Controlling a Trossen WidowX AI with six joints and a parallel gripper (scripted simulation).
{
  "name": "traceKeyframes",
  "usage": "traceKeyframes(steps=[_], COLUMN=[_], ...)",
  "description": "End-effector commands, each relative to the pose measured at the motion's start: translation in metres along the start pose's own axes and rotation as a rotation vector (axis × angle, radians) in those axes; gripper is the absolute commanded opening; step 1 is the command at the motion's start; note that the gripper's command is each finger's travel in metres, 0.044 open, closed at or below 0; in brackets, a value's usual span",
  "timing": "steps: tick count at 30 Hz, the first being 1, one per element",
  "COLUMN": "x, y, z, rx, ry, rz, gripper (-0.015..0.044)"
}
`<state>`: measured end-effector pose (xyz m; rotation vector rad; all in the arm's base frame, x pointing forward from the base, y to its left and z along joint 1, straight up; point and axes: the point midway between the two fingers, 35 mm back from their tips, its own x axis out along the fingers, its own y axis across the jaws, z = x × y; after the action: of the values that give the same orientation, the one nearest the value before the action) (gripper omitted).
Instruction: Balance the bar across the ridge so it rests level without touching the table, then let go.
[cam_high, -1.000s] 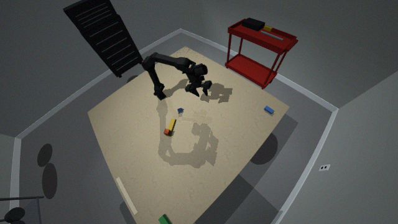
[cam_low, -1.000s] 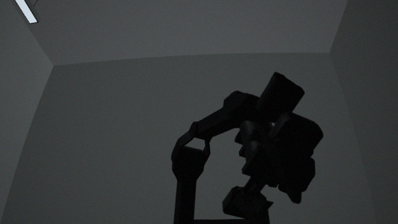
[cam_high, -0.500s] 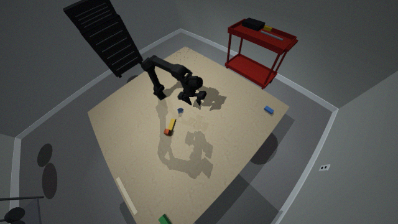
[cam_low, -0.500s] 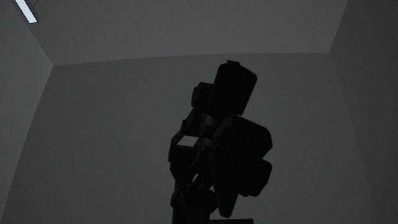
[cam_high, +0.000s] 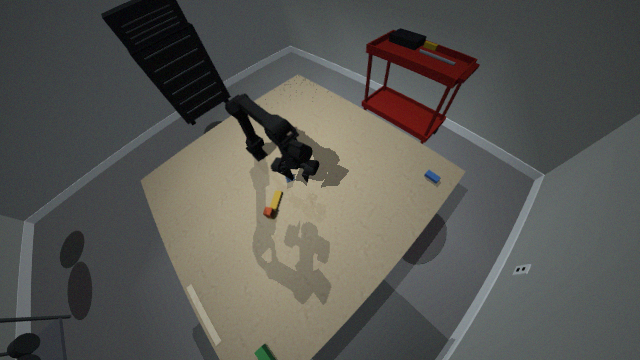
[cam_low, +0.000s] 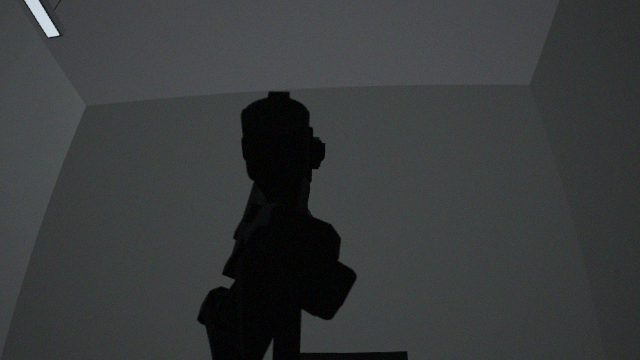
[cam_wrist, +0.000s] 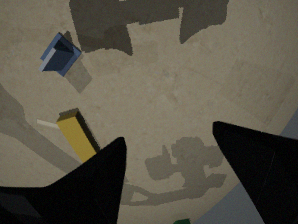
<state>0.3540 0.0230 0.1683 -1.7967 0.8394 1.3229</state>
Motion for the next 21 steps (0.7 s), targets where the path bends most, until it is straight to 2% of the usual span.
traceKeyframes(steps=[1,21], x=[0.001,0.004], y=[0.011,0.085], z=[-0.014,-0.073], rx=[-0.014,-0.058], ry=[-0.018,-0.126], rz=[0.026,0.136], gripper=[0.0315,0.0315])
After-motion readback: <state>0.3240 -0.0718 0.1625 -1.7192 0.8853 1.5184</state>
